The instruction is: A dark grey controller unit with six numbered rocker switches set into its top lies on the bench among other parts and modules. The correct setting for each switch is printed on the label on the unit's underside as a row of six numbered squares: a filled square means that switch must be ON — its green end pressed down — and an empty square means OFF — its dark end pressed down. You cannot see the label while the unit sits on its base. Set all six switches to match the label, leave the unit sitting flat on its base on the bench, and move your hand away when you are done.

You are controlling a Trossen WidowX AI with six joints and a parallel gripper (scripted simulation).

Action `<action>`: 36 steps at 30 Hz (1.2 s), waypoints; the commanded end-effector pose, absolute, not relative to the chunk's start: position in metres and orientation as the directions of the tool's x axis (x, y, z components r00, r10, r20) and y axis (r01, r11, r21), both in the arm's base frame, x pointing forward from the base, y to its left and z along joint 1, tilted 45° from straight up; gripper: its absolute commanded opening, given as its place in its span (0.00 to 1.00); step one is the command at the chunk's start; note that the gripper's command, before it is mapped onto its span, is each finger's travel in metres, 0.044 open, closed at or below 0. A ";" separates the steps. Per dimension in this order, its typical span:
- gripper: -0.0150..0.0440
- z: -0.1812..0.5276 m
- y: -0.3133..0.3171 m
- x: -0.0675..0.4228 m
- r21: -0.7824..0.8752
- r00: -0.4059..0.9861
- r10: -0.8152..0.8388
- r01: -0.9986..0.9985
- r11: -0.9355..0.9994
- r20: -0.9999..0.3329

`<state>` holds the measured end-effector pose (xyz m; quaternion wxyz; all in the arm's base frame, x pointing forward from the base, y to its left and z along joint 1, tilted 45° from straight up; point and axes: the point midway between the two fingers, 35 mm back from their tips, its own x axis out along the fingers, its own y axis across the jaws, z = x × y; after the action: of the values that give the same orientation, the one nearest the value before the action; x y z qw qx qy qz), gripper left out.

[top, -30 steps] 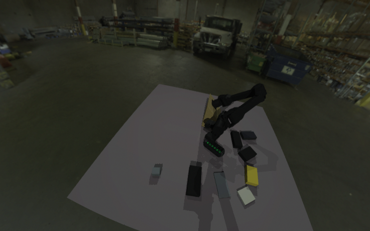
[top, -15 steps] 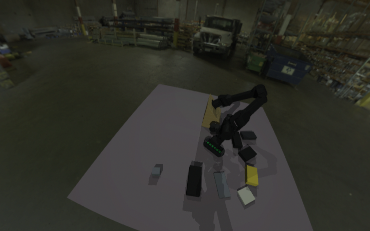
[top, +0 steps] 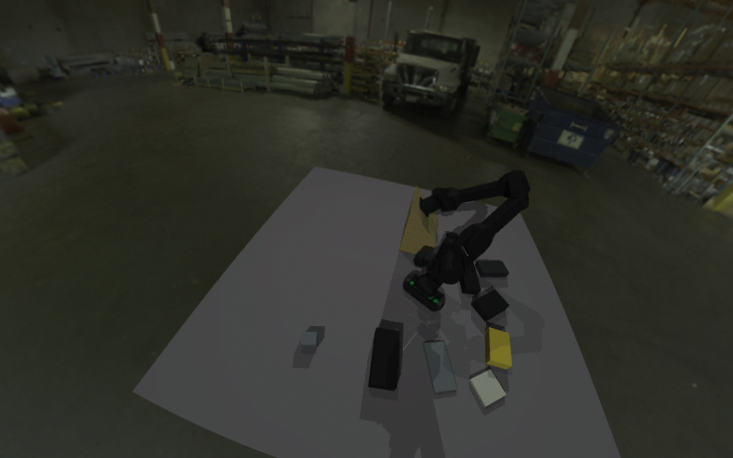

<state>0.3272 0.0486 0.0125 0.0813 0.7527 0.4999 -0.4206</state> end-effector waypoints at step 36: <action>0.25 -0.002 0.063 0.326 -0.314 0.136 0.691 0.817 -0.483 -0.710</action>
<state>0.3277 0.0600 0.0002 0.0772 0.7525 0.4999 -0.4217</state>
